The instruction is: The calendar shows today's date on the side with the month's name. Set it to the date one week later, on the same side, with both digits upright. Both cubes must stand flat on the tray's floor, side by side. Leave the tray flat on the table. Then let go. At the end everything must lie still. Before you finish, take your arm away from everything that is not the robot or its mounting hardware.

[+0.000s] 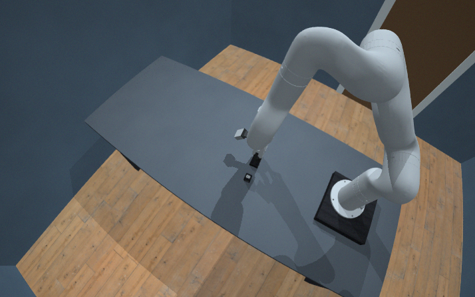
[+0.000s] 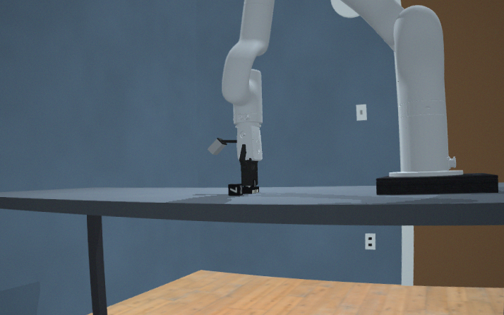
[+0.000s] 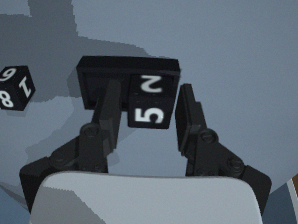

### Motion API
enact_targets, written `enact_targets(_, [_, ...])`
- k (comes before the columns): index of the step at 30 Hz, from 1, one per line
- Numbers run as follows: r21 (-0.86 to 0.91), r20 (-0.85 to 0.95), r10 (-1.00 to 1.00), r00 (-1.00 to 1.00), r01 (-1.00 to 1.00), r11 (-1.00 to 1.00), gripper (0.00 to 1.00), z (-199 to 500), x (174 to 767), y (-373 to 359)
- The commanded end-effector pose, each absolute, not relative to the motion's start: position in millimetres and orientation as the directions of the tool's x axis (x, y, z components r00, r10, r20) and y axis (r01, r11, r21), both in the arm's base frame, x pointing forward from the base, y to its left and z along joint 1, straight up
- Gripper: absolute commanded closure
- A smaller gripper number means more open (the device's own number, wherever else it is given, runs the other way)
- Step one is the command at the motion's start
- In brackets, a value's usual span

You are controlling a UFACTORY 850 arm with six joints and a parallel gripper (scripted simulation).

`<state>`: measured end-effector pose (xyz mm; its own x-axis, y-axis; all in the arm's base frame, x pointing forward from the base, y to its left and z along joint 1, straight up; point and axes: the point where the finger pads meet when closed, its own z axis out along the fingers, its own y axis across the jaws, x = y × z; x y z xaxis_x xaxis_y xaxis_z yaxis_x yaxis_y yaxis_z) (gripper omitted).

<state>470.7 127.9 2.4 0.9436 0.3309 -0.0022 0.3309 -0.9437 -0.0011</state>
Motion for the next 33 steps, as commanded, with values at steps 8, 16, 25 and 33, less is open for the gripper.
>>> enact_targets(8, [-0.001, -0.001, 0.331, 0.944, 0.331, -0.944, 0.53, 3.8, 471.6, 128.1])
enact_targets(16, [-0.001, 0.000, 0.331, 0.944, 0.331, -0.944, 0.53, 17.2, 471.6, 128.1])
enact_targets(25, [-0.001, 0.000, 0.331, 0.944, 0.331, -0.944, 0.53, 63.5, 471.6, 128.1])
enact_targets(33, [-0.001, 0.000, 0.331, 0.944, 0.331, -0.944, 0.53, 87.5, 471.6, 128.1])
